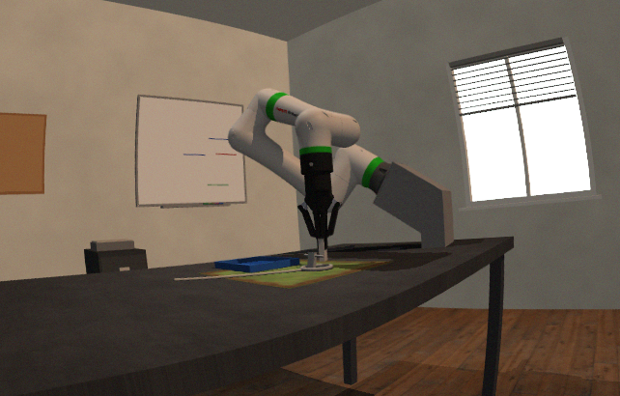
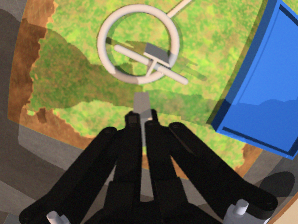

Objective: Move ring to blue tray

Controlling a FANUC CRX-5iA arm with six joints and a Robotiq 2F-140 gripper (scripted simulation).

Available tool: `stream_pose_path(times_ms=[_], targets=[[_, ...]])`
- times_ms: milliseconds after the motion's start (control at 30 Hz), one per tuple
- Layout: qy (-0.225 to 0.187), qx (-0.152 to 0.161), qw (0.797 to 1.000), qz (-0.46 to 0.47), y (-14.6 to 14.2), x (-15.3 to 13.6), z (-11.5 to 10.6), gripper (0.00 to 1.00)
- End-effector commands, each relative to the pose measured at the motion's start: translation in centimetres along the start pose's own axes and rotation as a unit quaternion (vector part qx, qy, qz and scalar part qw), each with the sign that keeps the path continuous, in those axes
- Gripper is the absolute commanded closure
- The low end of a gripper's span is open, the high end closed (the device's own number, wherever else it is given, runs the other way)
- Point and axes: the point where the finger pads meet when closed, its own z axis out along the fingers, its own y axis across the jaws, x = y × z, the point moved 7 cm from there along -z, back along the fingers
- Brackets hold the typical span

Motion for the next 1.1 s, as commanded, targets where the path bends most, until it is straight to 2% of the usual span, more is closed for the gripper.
stream_pose_path(times_ms=[0,1067], targets=[[0.001,0.0,1.0,0.0,-0.01,0.06,-0.06,0.9],[0.001,0.0,1.0,0.0,0.0,0.02,0.68,0.9]])
